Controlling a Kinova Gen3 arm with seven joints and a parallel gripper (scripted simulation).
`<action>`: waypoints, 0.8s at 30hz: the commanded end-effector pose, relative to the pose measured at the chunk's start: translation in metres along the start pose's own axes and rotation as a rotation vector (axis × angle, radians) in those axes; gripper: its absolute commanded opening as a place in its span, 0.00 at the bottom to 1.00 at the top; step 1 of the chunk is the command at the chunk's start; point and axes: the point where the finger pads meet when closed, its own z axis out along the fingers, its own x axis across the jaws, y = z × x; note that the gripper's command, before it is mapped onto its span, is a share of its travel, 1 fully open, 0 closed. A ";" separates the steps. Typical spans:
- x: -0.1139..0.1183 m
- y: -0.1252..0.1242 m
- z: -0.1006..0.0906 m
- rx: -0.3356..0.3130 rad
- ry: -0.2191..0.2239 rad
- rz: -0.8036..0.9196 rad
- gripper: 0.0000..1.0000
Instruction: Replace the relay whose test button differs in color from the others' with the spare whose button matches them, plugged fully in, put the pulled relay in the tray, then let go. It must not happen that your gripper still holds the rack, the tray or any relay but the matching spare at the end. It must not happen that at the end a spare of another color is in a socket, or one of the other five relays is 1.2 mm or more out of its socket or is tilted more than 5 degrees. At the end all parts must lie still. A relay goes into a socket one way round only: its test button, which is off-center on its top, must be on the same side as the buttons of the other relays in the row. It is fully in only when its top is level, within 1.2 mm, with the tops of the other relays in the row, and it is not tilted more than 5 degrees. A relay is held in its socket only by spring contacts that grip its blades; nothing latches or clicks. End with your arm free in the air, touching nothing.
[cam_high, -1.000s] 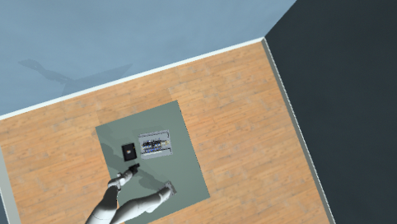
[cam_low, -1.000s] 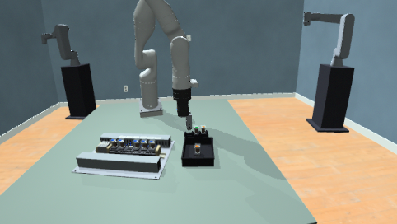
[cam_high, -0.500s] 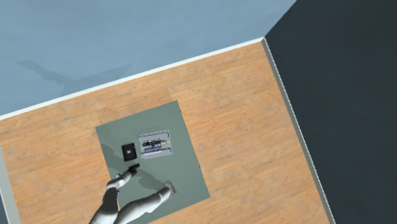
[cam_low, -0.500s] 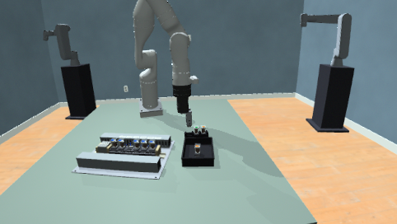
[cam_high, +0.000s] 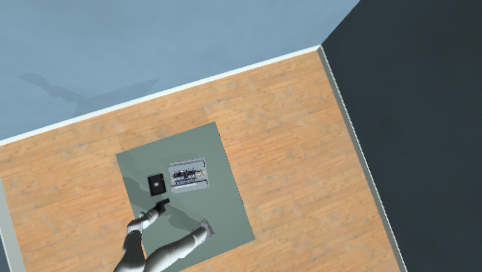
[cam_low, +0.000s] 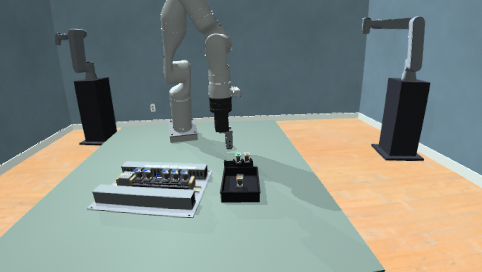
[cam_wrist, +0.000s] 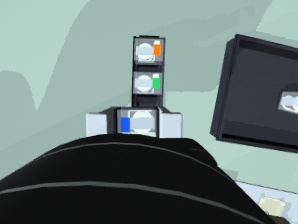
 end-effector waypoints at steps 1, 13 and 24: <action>0.006 0.000 -0.008 0.004 0.015 0.006 0.00; 0.006 0.001 -0.022 0.003 0.010 0.004 0.00; 0.012 0.001 -0.036 0.004 0.018 0.007 0.00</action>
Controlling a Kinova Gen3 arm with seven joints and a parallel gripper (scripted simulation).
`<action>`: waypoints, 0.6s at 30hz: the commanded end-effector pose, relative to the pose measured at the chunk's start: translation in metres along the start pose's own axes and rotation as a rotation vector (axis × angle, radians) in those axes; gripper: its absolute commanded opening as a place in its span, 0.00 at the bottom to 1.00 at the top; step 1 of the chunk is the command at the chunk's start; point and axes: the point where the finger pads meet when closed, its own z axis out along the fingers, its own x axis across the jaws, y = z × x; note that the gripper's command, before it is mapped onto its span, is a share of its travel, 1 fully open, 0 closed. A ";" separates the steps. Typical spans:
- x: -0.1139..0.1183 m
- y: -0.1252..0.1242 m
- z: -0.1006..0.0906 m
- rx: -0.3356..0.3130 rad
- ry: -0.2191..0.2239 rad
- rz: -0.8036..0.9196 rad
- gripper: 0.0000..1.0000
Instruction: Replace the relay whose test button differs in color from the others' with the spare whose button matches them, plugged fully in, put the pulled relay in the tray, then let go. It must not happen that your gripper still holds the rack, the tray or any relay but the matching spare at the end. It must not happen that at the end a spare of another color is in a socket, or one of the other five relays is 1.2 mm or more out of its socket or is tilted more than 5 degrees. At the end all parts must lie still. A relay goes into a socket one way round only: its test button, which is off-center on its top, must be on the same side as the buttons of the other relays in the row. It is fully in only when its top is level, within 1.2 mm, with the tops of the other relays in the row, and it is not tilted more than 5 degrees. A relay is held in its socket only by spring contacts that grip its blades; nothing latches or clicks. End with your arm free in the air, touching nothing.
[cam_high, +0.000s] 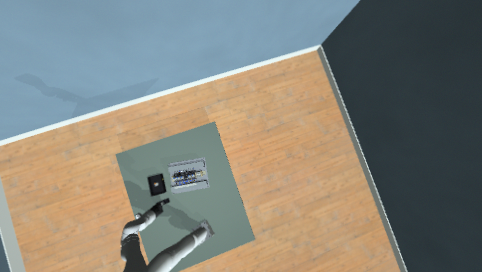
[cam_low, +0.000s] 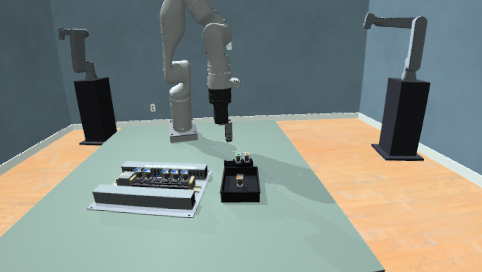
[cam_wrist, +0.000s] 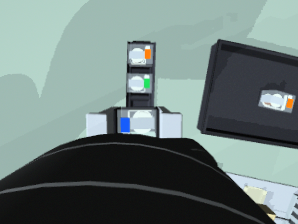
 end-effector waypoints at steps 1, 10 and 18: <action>0.004 0.000 -0.005 0.003 0.011 0.003 0.00; 0.003 -0.001 -0.001 0.002 0.008 0.002 0.00; 0.003 -0.001 0.001 0.003 0.011 0.003 0.00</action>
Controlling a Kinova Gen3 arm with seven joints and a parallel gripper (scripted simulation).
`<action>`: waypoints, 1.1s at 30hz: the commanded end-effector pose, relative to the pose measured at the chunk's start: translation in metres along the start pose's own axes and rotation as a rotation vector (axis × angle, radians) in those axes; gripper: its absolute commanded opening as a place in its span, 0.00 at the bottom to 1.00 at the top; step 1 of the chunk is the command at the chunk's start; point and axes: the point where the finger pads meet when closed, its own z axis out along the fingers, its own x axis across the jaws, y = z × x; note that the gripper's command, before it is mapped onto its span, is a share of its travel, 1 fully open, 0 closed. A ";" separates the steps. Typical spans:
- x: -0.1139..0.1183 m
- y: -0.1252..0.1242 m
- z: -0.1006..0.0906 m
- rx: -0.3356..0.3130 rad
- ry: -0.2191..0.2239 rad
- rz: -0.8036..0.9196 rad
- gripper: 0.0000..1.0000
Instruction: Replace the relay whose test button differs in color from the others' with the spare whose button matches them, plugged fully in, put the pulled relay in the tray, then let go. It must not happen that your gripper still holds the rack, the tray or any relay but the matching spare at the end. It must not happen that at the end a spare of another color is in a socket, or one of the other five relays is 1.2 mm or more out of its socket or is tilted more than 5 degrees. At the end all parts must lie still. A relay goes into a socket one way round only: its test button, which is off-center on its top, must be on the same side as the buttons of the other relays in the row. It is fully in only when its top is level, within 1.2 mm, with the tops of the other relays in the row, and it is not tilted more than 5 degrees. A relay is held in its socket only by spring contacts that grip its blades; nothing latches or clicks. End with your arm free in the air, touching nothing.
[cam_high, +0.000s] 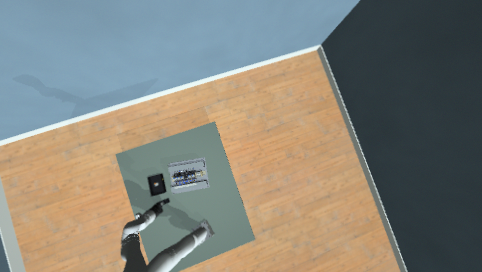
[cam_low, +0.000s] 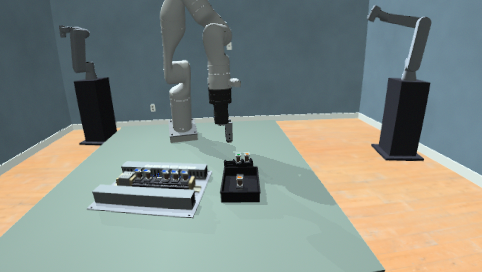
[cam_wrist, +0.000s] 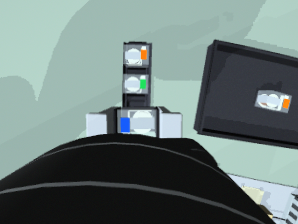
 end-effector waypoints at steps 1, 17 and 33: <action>0.000 0.000 0.000 0.000 0.000 0.000 0.00; -0.002 0.000 0.004 0.000 0.000 0.000 0.00; -0.003 0.000 0.006 0.000 0.000 0.000 0.00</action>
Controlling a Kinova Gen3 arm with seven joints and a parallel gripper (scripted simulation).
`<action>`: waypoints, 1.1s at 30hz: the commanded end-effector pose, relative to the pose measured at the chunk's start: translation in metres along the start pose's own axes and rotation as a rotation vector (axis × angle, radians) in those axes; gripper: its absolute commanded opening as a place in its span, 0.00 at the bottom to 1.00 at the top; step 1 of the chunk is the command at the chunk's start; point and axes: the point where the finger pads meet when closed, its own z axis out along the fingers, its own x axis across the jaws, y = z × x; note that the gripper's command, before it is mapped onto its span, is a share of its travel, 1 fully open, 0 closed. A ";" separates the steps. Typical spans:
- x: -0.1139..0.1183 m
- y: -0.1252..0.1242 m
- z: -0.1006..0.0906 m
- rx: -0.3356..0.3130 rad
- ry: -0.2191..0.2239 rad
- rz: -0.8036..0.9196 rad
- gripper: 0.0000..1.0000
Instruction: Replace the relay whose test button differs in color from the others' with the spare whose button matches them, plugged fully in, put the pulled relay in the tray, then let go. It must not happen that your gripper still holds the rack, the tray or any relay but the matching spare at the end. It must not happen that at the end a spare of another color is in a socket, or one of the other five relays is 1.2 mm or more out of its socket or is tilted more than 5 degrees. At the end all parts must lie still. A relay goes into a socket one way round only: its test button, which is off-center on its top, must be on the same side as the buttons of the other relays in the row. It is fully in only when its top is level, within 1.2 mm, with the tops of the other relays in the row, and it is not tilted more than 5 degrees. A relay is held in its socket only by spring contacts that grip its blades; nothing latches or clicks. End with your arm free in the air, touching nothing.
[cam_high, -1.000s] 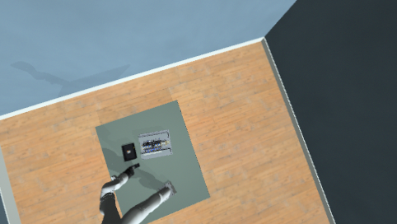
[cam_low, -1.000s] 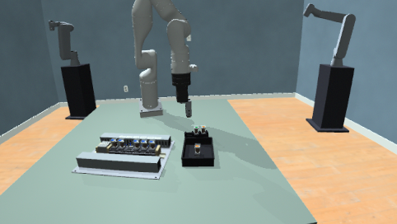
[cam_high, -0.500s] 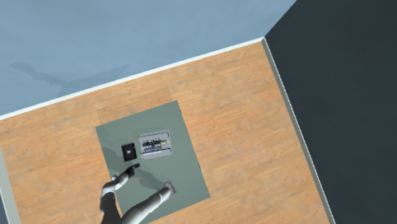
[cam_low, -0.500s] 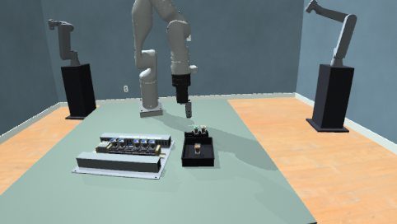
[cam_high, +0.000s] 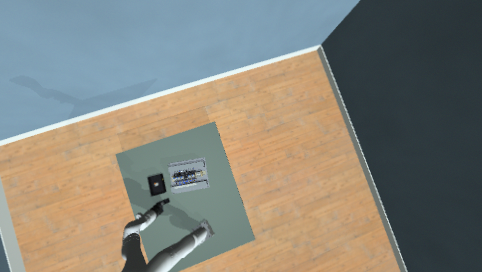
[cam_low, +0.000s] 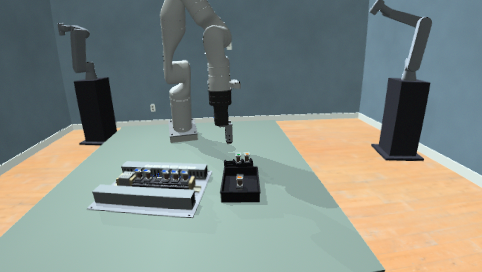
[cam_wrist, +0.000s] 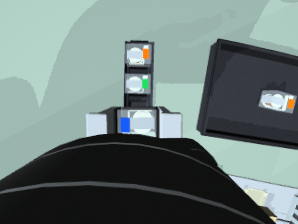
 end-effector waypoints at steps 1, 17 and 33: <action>0.000 0.000 0.000 0.000 0.000 -0.001 0.00; -0.001 0.000 0.001 0.000 0.000 -0.001 0.00; 0.000 0.000 0.001 0.000 0.000 -0.215 0.00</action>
